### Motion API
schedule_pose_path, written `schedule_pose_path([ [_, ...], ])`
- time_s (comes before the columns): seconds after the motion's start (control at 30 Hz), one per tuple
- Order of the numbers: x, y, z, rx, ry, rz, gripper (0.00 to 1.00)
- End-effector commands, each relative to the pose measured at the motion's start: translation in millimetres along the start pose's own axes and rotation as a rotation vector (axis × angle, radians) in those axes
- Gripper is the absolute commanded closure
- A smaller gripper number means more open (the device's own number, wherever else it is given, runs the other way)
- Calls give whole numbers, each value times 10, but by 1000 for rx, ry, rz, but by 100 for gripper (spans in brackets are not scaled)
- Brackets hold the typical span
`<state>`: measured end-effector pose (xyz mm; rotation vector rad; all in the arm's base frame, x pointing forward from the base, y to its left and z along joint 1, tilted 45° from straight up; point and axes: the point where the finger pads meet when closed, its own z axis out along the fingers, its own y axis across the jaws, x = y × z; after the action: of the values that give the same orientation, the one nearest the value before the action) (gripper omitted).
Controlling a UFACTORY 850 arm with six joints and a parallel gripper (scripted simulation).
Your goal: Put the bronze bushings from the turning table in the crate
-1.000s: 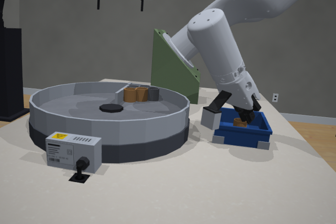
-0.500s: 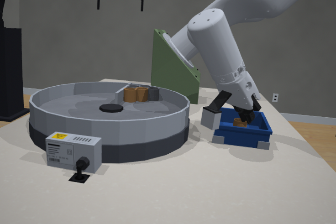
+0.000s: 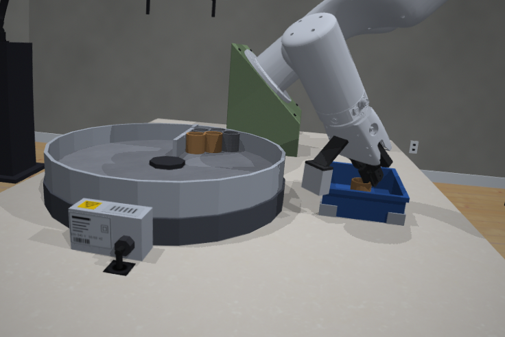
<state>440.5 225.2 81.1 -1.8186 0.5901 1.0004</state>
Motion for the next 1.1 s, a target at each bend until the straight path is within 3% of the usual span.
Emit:
schedule_pose_path([
  [0.0, -2, -4, -7, 1, 1, -1, 88],
  [0.23, -76, -4, -96, 1, 1, -1, 88],
  [0.8, -474, -3, -569, 1, 1, -1, 88],
  [1.07, -516, -3, -620, 1, 1, -1, 88],
])
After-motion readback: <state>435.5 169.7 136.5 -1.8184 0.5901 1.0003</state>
